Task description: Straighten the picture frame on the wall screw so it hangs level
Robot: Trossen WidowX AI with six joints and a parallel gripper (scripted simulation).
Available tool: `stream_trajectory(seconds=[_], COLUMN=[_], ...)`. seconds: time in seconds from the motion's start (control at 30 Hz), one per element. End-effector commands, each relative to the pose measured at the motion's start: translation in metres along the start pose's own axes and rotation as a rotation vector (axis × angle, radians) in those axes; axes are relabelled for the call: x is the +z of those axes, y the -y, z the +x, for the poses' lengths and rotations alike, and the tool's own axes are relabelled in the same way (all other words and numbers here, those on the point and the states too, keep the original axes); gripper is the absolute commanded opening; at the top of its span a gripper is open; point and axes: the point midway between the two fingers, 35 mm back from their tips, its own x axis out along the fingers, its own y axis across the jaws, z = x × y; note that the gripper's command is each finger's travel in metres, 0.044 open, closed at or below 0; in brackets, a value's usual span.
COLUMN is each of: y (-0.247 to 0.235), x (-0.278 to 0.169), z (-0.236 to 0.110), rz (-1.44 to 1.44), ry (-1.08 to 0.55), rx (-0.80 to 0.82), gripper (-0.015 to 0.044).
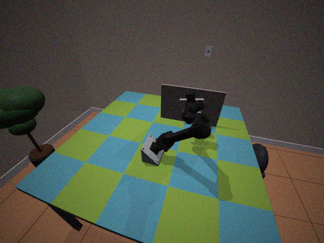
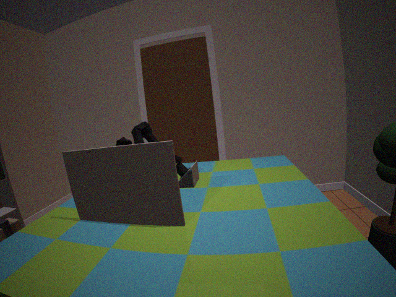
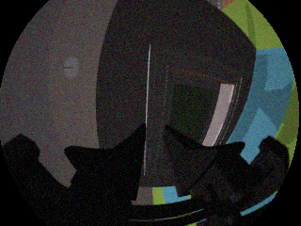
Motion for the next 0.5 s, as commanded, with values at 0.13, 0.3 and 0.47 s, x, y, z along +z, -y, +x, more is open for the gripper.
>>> stream_trajectory(seconds=[0.13,0.3,0.47], y=[-0.0005,0.0011,0.0019], x=[-0.0003,-0.0001,0.0006], z=[0.0,0.0,0.0], rz=[0.004,0.004,0.0], ry=[-0.004,-0.004,0.0], rx=[0.015,0.015,0.007], gripper=[0.0,0.0,0.0])
